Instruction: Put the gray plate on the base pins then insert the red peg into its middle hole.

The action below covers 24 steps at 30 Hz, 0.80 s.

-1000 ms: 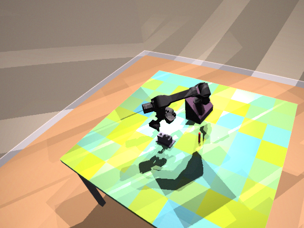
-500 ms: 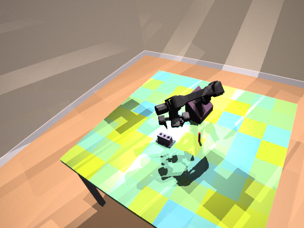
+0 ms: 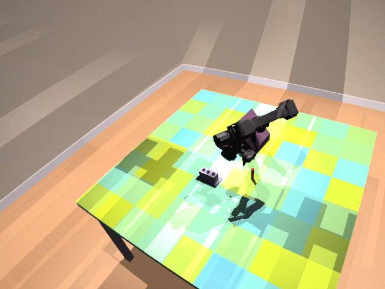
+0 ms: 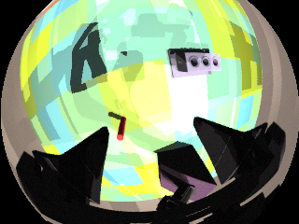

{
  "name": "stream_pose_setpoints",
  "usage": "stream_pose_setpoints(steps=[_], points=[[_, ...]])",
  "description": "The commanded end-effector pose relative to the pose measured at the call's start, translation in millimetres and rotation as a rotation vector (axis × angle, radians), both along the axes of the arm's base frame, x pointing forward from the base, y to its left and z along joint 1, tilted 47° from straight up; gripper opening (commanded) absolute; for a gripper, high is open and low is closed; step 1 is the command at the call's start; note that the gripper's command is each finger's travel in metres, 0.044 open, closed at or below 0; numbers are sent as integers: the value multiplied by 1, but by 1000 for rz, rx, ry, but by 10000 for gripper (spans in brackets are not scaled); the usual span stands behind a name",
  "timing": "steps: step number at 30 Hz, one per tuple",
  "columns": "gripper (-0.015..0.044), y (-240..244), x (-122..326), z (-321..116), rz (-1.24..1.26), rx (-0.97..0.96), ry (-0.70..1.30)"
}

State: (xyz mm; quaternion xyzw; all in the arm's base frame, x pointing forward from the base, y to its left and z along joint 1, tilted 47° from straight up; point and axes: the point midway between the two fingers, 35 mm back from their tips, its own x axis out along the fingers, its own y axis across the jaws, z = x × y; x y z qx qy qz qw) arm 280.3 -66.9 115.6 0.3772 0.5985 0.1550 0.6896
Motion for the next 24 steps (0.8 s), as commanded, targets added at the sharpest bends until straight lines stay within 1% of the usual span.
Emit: stream_pose_setpoints(steps=[1,5,21,24], points=[[440,53,-39,27,-512,201,497],[440,64,-50,31,-645,247,627],[440,64,-48,31,-649,249,631],[440,79,-43,16,-649,249,631]])
